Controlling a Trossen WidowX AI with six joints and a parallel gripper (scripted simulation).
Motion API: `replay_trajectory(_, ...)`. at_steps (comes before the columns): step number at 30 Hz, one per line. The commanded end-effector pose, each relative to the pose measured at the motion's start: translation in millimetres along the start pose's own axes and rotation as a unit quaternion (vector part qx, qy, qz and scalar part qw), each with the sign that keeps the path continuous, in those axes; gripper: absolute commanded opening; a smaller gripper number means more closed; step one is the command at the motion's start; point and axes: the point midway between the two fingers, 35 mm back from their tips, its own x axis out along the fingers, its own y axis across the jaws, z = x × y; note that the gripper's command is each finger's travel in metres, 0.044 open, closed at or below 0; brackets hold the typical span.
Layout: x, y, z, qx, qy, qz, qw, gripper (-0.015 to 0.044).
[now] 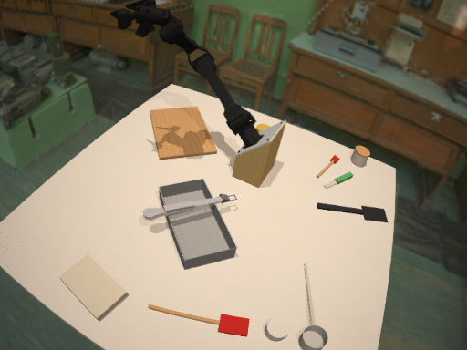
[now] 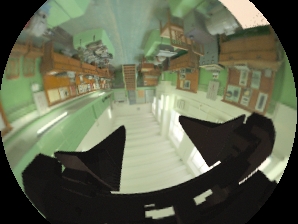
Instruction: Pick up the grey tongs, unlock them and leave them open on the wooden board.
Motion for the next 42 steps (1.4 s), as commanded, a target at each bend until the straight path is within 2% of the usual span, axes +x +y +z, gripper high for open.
replay_trajectory(1, -1, -2, -1, -0.004, 0.003, -0.002, 1.0, 0.0374)
replay_trajectory(5, -5, -21, -10, -0.048, 0.031, -0.018, 0.998, 0.0269)
replay_trajectory(6, -8, -30, -14, -0.069, 0.043, -0.027, 0.996, 0.026)
replay_trajectory(13, -37, -119, -29, -0.257, 0.146, -0.11, 0.949, 0.026)
replay_trajectory(19, -77, -202, -18, -0.402, 0.234, -0.193, 0.864, 0.026)
replay_trajectory(25, -128, -278, 20, -0.525, 0.316, -0.274, 0.741, 0.026)
replay_trajectory(31, -186, -337, 82, -0.61, 0.39, -0.357, 0.59, 0.026)
replay_trajectory(37, -248, -369, 159, -0.655, 0.451, -0.438, 0.419, 0.026)
replay_trajectory(42, -300, -373, 229, -0.659, 0.491, -0.502, 0.269, 0.026)
